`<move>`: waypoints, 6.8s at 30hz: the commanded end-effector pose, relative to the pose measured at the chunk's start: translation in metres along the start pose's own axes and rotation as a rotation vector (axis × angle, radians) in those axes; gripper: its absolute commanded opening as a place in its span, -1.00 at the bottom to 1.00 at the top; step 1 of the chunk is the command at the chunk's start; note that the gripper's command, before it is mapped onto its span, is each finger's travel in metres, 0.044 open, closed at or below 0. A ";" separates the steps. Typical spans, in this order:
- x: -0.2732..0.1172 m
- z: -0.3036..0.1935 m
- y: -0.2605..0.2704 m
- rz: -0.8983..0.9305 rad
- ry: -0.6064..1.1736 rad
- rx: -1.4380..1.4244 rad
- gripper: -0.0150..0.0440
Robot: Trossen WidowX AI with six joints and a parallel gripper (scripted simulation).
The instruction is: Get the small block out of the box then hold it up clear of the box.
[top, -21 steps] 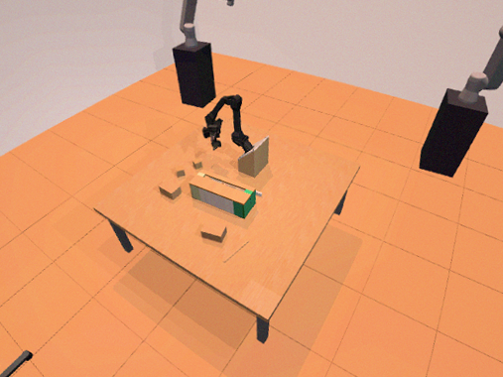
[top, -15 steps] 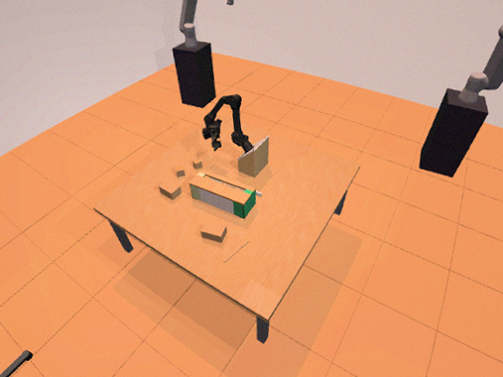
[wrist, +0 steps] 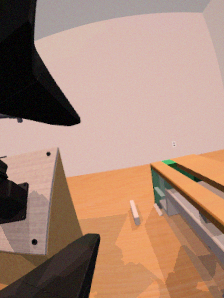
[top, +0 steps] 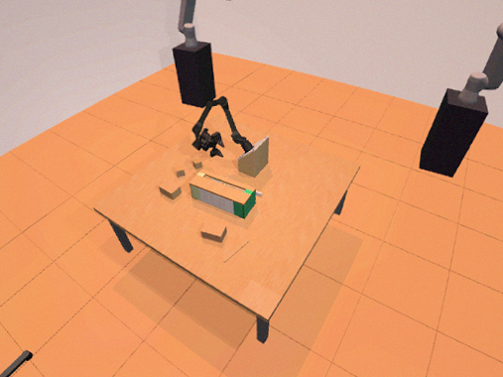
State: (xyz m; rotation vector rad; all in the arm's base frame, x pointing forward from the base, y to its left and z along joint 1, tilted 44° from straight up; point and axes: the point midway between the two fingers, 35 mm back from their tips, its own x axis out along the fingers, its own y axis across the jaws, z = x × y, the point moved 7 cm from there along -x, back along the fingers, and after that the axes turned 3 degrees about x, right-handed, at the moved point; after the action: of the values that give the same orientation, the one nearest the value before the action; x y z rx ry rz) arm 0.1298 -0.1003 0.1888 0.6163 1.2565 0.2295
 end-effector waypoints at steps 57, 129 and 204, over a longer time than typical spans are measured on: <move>0.287 0.070 0.069 -1.239 1.413 -1.403 0.86; 0.245 0.084 0.008 -1.243 1.417 -1.397 0.86; 0.144 0.112 0.049 -1.241 1.417 -1.398 0.86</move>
State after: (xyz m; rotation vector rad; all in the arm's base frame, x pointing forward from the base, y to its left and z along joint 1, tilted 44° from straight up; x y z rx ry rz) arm 0.2859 -0.0406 0.1016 -1.8318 2.0581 0.4190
